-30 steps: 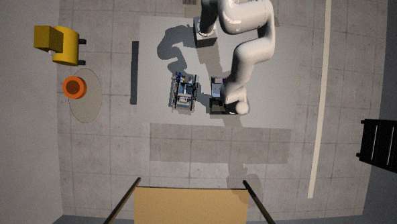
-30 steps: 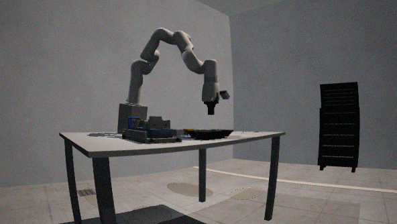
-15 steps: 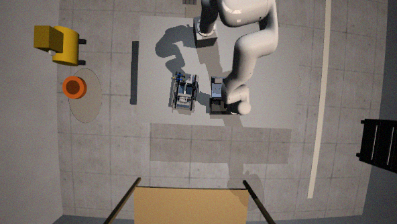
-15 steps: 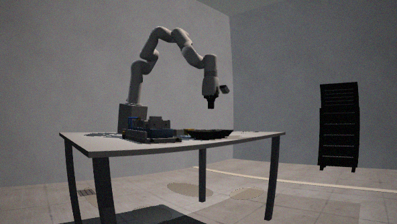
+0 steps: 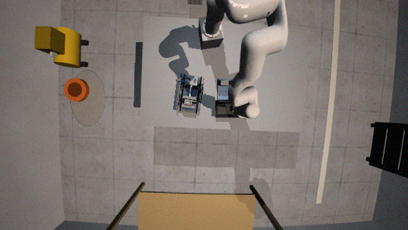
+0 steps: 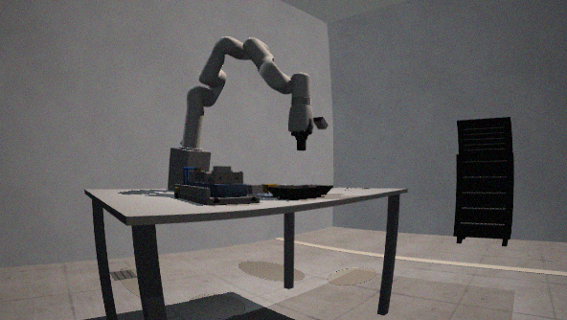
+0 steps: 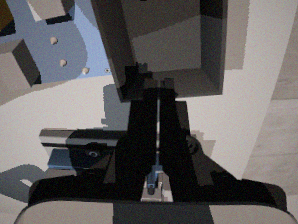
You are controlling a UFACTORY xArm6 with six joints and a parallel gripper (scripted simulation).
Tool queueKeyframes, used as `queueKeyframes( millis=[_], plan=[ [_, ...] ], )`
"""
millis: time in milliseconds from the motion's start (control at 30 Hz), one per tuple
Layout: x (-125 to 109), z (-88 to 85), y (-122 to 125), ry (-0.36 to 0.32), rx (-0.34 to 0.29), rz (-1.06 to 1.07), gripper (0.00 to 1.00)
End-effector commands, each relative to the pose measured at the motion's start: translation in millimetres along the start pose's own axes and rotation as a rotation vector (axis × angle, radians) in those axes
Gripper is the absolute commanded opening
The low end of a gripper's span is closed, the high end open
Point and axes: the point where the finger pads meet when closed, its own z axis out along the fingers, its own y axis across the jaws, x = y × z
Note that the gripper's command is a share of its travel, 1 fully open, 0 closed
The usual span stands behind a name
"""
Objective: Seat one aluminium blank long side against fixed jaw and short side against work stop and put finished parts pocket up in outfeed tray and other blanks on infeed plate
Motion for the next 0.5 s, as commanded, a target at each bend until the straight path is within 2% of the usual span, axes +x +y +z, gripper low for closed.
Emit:
queueKeyframes(
  millis=[0, 100, 167, 233, 367, 433, 467],
  plan=[
    [1, -2.5, 2, 0.002, -0.005, 0.000, 0.00],
    [-11, -1.9, 5, 0.002, -0.003, 0.000, 0.00],
    [-43, -0.8, 13, 0.002, -0.001, -0.001, 0.00],
    [-56, -0.4, 15, 0.002, 0.000, -0.001, 0.00],
    [-97, 0.6, 21, 0.002, 0.002, -0.002, 0.00],
    [-97, 0.6, 21, 0.002, 0.002, -0.002, 0.00],
    [-125, 1.0, 24, 0.002, 0.003, -0.002, 0.00]
  ],
)
